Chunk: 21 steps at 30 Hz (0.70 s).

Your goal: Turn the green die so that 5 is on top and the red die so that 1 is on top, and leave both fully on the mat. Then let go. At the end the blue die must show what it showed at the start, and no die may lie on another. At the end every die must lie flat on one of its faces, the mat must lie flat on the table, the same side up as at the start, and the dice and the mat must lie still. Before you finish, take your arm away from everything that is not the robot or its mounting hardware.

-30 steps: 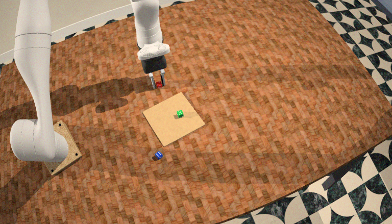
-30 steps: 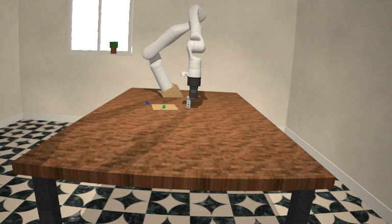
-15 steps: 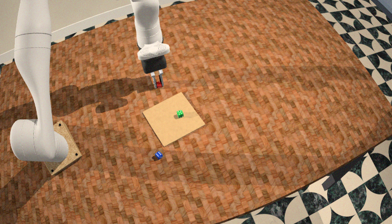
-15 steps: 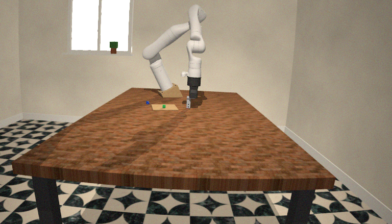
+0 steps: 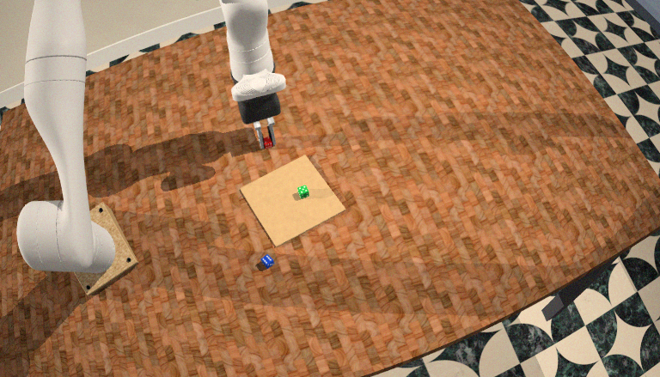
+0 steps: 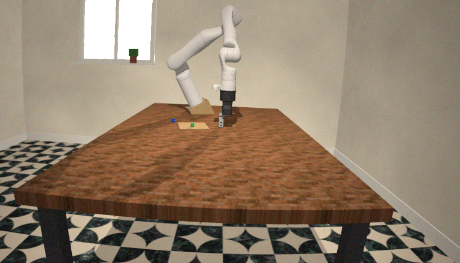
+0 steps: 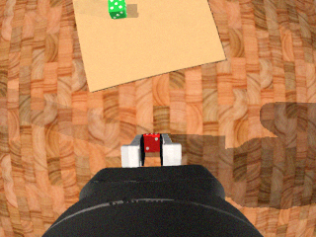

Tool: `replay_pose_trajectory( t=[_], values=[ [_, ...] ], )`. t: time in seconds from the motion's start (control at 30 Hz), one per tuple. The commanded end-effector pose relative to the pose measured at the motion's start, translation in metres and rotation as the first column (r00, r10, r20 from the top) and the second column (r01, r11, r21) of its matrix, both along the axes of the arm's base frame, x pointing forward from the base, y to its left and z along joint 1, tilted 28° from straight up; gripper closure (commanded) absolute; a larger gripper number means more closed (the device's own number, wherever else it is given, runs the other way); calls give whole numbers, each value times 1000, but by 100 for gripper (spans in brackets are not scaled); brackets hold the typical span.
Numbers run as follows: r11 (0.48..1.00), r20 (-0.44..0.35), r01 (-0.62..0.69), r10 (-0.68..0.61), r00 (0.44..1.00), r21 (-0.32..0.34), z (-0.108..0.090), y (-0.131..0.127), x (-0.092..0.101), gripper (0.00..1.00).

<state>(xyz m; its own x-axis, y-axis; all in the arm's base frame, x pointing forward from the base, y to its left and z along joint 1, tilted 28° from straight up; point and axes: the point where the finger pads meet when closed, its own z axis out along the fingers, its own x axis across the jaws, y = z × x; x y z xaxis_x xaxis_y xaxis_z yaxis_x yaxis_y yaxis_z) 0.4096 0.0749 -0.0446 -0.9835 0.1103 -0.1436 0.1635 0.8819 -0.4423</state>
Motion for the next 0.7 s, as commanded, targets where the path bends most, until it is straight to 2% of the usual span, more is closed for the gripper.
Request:
replay_pose_trajectory(
  t=[0.0, 0.3, 0.4, 0.67],
  values=[
    [1000, 1, -1, 1, 1000, 1, 0, 1, 0, 66],
    [1000, 1, -1, 1, 1000, 1, 6, 4, 0, 66],
    [1000, 1, -1, 1, 1000, 1, 20, 11, -1, 66],
    [1000, 1, -1, 1, 1000, 1, 71, 37, -6, 66]
  ],
)
